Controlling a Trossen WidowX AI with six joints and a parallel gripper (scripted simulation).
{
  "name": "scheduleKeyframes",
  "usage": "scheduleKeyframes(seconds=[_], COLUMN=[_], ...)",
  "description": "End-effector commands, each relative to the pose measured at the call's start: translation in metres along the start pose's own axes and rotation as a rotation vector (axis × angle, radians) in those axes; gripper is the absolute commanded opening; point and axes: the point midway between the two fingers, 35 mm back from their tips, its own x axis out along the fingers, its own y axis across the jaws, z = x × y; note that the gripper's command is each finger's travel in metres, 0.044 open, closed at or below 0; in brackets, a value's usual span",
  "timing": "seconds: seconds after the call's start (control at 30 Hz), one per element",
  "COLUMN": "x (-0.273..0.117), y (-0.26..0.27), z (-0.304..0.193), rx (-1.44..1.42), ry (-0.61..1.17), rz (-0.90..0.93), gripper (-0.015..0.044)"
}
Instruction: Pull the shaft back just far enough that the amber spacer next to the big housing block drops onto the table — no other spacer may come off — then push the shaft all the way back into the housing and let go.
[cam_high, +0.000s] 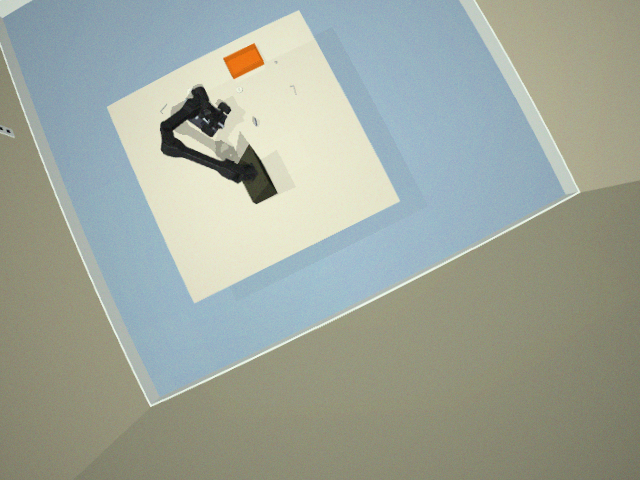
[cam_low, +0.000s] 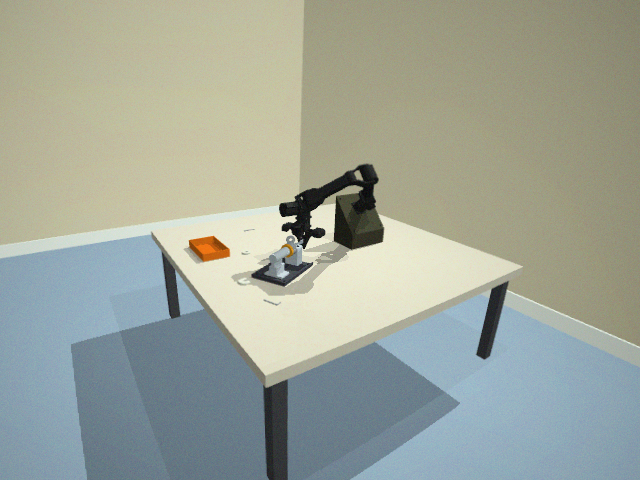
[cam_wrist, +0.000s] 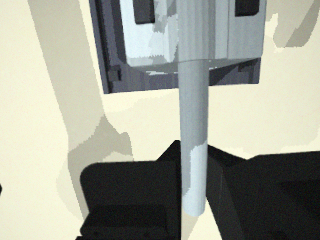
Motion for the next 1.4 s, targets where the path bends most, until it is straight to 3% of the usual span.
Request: scheduleKeyframes(seconds=[0.0, 1.37], x=[-0.0007, -0.0007], y=[0.0006, 0.0006], z=[-0.0012, -0.0057], rx=[-0.003, -0.003], ry=[0.002, 0.002], rz=[-0.002, -0.002], gripper=[0.0000, 0.0000])
